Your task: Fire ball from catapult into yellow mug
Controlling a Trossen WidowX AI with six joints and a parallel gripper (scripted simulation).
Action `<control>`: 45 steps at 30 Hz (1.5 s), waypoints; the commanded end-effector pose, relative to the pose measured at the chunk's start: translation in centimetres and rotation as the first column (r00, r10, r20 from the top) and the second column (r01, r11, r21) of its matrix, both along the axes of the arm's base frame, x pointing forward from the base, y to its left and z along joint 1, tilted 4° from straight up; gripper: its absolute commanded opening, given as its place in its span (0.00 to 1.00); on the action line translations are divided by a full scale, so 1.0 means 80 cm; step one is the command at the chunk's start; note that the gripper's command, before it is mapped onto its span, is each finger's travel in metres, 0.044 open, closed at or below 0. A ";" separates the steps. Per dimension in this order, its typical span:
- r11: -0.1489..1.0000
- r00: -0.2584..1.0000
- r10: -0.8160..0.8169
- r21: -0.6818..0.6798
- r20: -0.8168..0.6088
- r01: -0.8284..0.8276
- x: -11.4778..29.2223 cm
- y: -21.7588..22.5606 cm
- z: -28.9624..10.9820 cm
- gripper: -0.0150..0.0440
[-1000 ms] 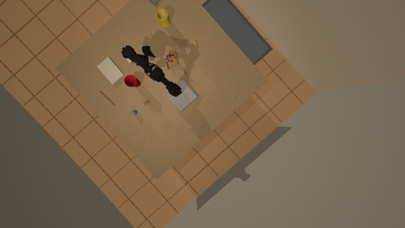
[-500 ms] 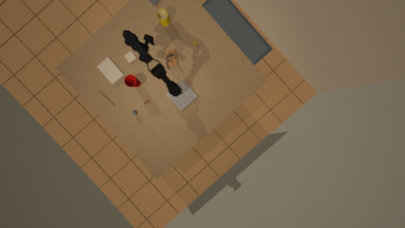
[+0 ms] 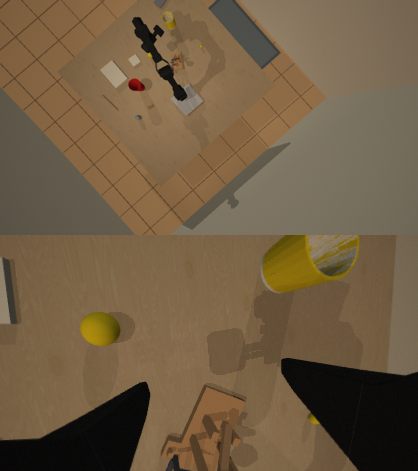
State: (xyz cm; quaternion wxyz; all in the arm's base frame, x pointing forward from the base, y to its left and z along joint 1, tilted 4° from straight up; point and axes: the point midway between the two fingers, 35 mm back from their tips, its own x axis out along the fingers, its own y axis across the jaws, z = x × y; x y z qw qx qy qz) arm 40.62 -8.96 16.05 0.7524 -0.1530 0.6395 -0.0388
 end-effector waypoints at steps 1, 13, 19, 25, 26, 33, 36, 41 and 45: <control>0.997 0.993 -0.078 0.036 0.088 0.075 0.018 -0.027 0.016 1.00; 0.954 0.878 -0.296 0.163 0.376 0.252 0.053 -0.129 0.093 1.00; 0.929 0.791 -0.369 0.216 0.488 0.300 0.056 -0.177 0.133 1.00; 0.928 0.788 -0.371 0.217 0.491 0.301 0.056 -0.178 0.134 1.00; 0.928 0.788 -0.371 0.217 0.491 0.301 0.056 -0.178 0.134 1.00; 0.928 0.788 -0.371 0.217 0.491 0.301 0.056 -0.178 0.134 1.00; 0.928 0.788 -0.371 0.217 0.491 0.301 0.056 -0.178 0.134 1.00; 0.929 0.789 -0.369 0.216 0.491 0.300 0.062 -0.181 0.134 1.00; 0.931 0.786 -0.365 0.210 0.499 0.299 0.059 -0.181 0.140 1.00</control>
